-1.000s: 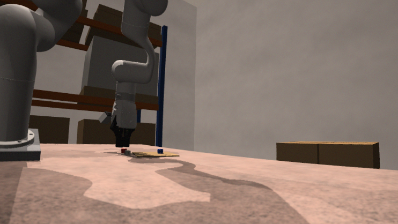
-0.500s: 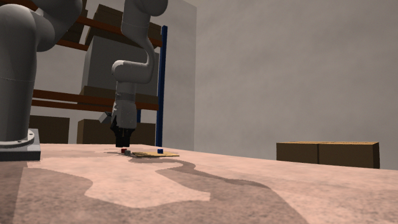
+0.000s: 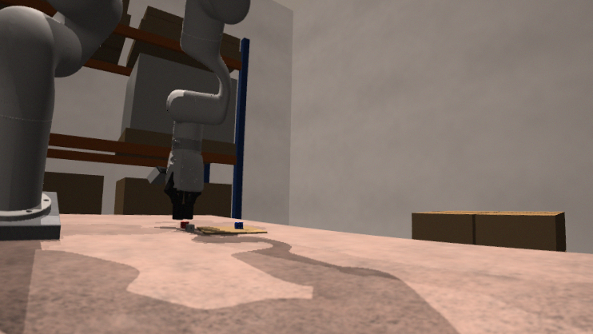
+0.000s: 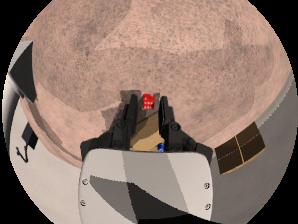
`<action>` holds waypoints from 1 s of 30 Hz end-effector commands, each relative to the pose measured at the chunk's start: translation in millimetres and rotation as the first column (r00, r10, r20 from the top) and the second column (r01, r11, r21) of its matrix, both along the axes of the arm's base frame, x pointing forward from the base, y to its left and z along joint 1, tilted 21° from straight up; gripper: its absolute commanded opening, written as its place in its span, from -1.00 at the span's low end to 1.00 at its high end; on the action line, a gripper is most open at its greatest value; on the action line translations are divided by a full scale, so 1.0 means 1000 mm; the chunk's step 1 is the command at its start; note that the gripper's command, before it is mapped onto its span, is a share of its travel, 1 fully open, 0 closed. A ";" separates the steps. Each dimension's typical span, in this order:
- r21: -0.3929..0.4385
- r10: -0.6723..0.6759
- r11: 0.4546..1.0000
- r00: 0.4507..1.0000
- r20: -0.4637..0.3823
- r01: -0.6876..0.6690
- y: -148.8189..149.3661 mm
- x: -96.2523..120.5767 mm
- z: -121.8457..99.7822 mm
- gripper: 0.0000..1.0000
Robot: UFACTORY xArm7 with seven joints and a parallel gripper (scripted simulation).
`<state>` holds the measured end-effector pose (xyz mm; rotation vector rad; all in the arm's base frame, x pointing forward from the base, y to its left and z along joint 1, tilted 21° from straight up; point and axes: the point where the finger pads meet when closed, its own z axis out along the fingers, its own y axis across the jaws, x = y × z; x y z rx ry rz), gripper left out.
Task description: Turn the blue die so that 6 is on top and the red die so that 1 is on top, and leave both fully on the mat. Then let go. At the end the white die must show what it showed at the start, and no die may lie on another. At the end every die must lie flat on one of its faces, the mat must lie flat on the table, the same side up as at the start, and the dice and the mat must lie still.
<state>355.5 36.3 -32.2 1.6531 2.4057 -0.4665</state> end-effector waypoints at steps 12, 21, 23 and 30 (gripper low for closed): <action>0.001 0.002 1.000 1.000 0.003 -0.002 0.001 0.001 0.001 -0.38; 0.001 0.002 1.000 1.000 0.003 -0.002 -0.001 0.001 -0.005 -0.38; 0.001 0.002 1.000 1.000 0.003 -0.002 -0.002 0.001 -0.007 -0.38; 0.001 0.002 1.000 1.000 0.003 -0.002 -0.004 0.001 -0.013 -0.38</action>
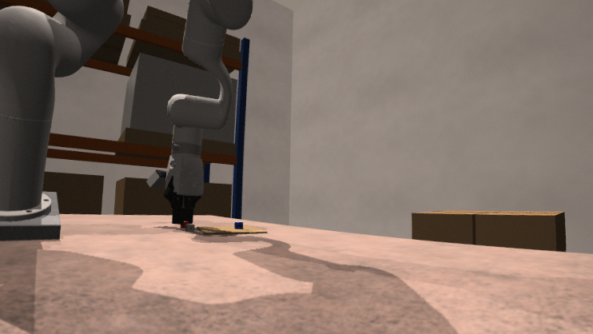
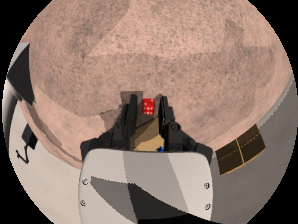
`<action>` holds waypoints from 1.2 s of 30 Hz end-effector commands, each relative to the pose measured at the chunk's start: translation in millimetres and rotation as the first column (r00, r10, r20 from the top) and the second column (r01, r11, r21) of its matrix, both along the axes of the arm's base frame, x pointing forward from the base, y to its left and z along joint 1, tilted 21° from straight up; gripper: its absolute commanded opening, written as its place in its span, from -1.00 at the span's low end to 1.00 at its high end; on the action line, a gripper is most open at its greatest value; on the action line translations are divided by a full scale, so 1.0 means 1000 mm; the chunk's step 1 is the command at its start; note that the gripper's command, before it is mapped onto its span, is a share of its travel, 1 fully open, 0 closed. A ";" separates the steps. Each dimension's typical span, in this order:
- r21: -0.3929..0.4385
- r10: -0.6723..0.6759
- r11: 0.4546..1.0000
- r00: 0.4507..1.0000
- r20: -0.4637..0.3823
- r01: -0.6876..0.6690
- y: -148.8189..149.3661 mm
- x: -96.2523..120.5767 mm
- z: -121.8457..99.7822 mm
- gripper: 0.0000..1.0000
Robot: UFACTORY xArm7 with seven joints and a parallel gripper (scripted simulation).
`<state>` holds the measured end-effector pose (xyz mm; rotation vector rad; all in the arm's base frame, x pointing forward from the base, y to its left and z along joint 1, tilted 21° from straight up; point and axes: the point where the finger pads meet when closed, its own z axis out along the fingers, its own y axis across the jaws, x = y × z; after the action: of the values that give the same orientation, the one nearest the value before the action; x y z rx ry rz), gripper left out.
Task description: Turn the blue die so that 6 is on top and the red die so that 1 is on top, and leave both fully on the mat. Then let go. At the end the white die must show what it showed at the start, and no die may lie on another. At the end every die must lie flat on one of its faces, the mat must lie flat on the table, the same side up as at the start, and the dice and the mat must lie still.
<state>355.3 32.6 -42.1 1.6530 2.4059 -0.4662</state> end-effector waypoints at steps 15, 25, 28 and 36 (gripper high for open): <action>0.001 0.002 1.000 1.000 0.003 -0.002 -0.002 0.001 -0.007 -0.38; 0.001 0.002 1.000 1.000 0.003 -0.002 -0.002 0.001 -0.007 -0.38; 0.001 0.002 1.000 1.000 0.003 -0.002 -0.002 0.001 -0.007 -0.38; 0.001 0.002 1.000 1.000 0.003 -0.002 -0.002 0.001 -0.007 -0.38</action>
<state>355.1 29.4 -50.4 1.6531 2.4056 -0.4665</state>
